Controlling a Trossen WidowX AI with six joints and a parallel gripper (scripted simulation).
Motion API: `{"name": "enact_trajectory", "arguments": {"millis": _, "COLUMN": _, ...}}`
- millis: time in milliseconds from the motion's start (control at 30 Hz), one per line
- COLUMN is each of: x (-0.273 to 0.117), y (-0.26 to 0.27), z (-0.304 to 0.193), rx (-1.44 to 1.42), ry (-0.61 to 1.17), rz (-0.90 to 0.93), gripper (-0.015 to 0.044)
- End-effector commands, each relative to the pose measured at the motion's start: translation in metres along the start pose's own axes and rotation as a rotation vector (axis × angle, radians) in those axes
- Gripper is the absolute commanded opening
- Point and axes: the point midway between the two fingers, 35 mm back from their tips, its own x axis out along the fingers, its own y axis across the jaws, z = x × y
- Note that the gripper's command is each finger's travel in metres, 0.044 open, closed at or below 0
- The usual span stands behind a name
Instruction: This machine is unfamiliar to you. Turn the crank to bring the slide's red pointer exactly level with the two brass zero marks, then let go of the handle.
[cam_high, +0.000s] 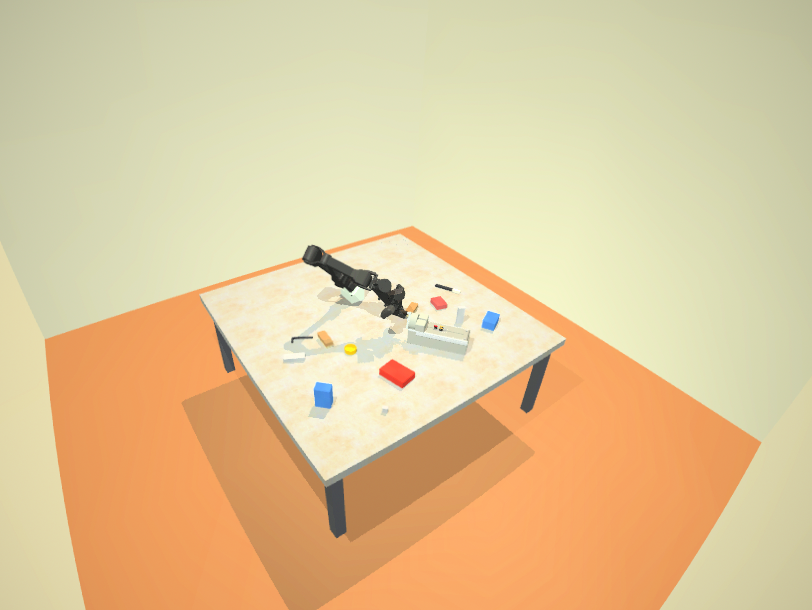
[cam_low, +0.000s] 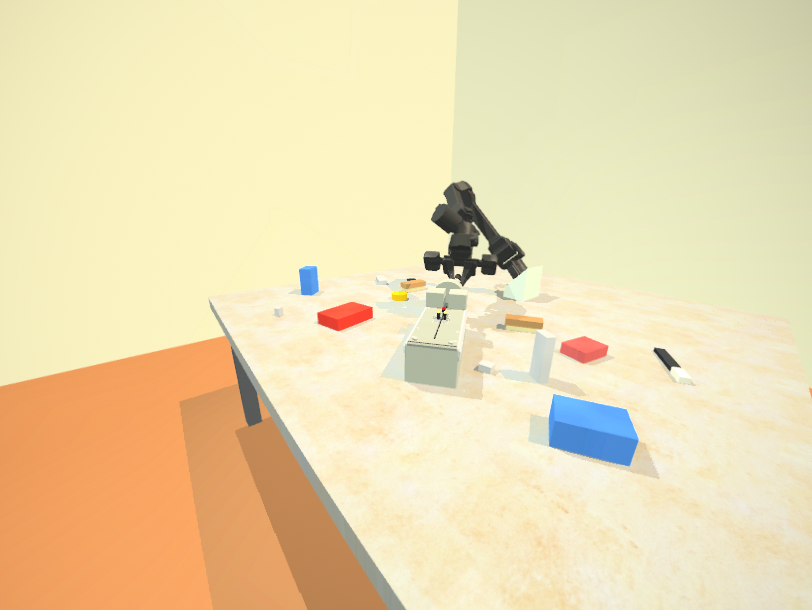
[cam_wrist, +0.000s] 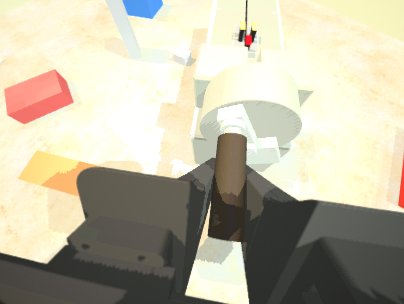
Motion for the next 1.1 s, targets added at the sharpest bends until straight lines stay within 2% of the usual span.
{"name": "enact_trajectory", "arguments": {"millis": 0, "x": 0.0032, "y": 0.0082, "z": -0.0032, "rx": -0.008, "ry": 0.008, "rz": 0.021, "gripper": 0.0}}
{"name": "enact_trajectory", "arguments": {"millis": 1067, "x": 0.005, "y": 0.0099, "z": -0.0047, "rx": -0.008, "ry": 0.008, "rz": 0.021, "gripper": 0.0}}
